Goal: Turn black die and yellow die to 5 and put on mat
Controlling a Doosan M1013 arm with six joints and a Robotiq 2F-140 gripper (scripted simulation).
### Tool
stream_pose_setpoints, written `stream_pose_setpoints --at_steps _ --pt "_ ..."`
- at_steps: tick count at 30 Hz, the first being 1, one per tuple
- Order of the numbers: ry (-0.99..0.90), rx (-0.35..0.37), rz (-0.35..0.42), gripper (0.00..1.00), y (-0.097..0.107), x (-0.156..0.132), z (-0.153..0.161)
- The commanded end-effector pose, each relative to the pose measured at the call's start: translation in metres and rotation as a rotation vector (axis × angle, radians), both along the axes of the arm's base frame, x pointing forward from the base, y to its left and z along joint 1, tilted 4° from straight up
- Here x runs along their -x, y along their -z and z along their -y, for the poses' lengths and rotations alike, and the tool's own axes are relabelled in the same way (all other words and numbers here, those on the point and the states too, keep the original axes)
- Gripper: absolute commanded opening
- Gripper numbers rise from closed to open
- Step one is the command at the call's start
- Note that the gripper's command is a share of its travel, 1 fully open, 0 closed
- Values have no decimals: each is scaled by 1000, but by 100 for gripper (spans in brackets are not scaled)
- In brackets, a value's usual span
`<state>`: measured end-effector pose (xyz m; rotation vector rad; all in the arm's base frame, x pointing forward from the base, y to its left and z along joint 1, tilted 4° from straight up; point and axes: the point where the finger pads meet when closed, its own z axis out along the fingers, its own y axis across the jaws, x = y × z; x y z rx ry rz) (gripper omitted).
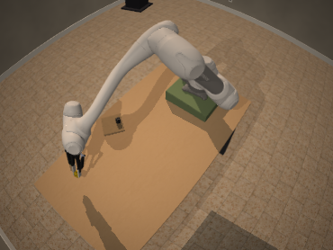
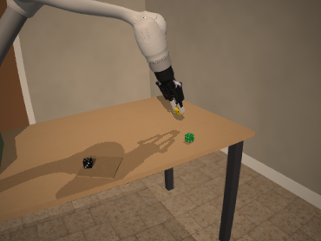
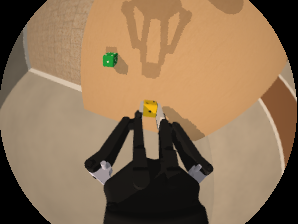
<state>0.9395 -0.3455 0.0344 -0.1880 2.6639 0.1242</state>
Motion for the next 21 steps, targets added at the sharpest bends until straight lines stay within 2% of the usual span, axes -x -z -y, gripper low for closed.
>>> stream_pose_setpoints --at_steps 1,4,6,9,16,18,20,21 --pt "-10 -42 169 24 1 1 0" --pt "-9 -43 177 24 1 1 0" --pt "-2 -54 262 24 2 3 2" --pt "3 -65 335 24 2 3 3" --pt "13 -87 479 24 4 6 4" --pt "15 -90 510 24 5 7 4" --pt "15 -90 510 24 5 7 4" --pt "14 -100 539 24 6 7 2"
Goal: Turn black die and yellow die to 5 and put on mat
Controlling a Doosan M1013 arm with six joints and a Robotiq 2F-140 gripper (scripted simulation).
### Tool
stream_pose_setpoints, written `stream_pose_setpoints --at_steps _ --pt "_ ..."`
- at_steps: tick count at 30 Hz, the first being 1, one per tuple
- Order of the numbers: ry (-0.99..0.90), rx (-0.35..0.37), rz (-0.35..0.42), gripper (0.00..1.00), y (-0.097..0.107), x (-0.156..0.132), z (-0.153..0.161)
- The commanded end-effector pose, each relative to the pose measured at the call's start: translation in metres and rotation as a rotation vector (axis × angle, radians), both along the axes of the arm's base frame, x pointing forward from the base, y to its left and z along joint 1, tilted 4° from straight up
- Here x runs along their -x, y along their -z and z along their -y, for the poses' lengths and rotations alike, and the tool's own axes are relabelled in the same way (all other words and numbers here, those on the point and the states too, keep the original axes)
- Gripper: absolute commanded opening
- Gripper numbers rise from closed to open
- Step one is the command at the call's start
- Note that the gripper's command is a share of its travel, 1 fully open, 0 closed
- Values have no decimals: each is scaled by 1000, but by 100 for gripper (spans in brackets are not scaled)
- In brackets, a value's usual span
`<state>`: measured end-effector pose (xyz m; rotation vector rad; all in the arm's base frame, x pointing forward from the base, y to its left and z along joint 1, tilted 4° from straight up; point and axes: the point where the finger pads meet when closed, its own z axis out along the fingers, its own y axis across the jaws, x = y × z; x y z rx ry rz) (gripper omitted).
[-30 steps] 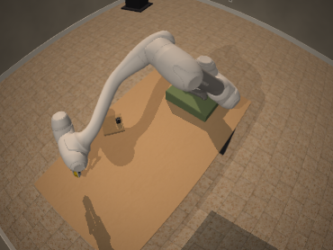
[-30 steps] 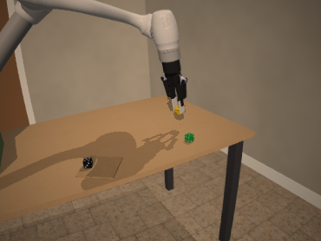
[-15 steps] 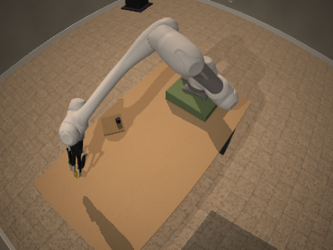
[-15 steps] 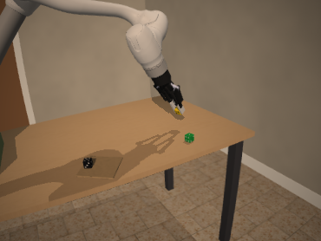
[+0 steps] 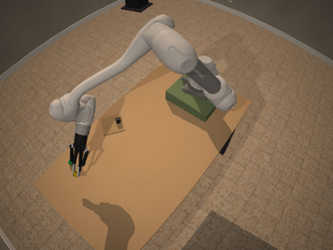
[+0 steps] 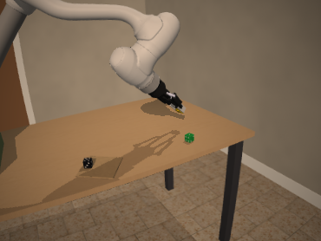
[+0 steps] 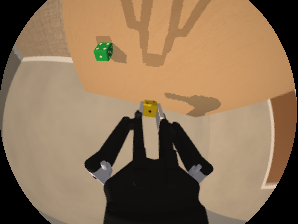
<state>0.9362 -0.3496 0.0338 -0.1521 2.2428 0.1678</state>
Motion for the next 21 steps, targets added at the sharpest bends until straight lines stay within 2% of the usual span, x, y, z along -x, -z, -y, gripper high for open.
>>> stream_pose_setpoints --at_steps 1,6,16,21 --pt "2 -26 151 24 6 5 -2" --pt "10 -32 214 24 7 6 -1" --pt "10 -32 216 24 9 6 -1" --pt "10 -33 216 24 19 6 -1"
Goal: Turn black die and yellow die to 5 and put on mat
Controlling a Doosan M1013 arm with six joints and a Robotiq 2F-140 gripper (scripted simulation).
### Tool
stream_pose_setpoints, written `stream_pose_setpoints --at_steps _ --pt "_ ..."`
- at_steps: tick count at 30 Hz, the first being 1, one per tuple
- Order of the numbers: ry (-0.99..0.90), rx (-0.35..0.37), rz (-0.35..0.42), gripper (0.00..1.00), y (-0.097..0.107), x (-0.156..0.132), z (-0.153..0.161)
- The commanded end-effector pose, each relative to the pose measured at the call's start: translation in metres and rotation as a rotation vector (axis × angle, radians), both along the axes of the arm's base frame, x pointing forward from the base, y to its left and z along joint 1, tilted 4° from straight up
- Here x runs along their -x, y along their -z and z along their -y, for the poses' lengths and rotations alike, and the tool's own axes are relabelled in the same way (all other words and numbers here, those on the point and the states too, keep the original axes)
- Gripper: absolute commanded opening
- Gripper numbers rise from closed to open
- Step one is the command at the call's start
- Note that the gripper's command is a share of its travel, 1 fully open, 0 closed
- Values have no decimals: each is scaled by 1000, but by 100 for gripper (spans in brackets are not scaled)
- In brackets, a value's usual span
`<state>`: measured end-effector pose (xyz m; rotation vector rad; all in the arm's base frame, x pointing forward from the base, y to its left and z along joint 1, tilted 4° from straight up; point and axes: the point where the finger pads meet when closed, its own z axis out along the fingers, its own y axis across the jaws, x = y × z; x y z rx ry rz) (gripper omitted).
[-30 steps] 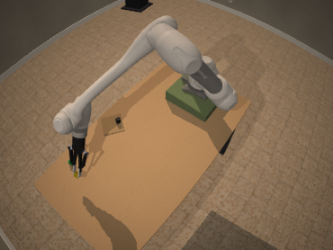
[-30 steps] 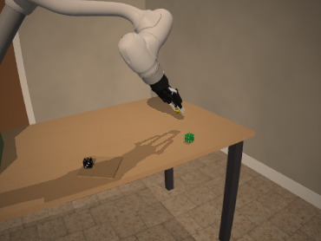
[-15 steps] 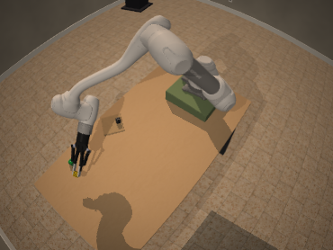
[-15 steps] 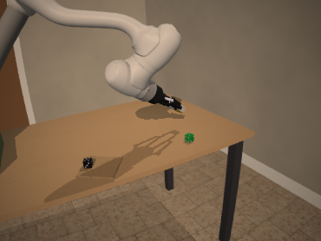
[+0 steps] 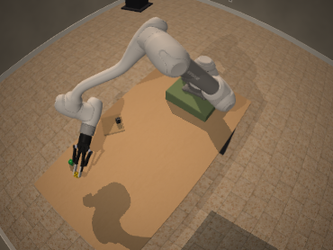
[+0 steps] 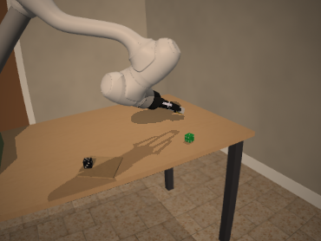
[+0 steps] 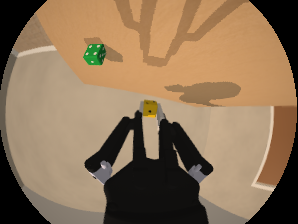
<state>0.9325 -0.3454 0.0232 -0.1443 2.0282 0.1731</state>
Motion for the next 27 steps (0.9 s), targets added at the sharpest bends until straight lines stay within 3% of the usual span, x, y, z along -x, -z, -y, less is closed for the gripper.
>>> stream_pose_setpoints --at_steps 1,10,27 --pt "6 -5 3 24 11 2 3" --pt "6 -5 3 24 42 2 0" --pt "6 -5 3 24 65 1 -2"
